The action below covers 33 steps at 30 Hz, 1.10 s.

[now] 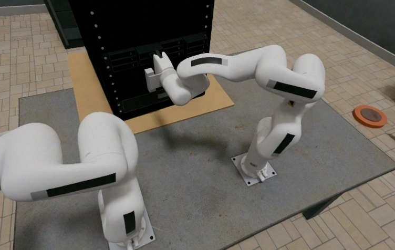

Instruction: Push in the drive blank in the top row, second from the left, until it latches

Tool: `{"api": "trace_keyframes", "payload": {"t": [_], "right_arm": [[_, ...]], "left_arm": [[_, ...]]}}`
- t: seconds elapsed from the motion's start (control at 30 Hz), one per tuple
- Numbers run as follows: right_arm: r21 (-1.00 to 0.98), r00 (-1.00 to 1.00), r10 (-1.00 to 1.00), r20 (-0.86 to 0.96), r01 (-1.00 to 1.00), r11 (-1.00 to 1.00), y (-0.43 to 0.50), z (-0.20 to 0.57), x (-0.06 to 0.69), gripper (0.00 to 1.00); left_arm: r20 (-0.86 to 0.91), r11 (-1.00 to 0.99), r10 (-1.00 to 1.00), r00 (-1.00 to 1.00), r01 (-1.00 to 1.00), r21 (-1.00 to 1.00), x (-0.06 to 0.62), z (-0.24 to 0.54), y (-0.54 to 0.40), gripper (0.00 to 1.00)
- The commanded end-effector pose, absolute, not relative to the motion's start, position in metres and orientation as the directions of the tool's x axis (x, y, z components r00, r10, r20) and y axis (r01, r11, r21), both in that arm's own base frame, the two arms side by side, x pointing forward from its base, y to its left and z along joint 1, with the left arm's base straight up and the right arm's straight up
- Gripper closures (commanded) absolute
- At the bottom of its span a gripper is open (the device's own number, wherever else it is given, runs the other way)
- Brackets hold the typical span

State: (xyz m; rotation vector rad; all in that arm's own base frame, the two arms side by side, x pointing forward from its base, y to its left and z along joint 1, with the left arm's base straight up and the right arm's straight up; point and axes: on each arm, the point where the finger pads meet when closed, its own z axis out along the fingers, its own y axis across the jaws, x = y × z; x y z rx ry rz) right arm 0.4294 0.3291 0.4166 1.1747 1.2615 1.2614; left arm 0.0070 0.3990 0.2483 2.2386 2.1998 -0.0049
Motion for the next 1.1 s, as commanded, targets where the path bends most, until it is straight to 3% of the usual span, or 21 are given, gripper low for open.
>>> {"api": "trace_keyframes", "payload": {"t": [0.0, 1.07], "right_arm": [[1.000, -0.071, 0.997, 0.002, -0.002, -0.003, 0.329, 0.418, 0.430, 1.00], [1.000, -0.071, 0.997, 0.002, -0.002, -0.003, 0.331, 0.419, 0.450, 1.00]], "left_arm": [[0.000, -0.017, 1.000, 0.017, 1.000, 0.000, 0.007, 0.250, 0.400, 0.00], [0.000, -0.017, 1.000, 0.017, 1.000, 0.000, 0.007, 0.250, 0.400, 0.00]]}}
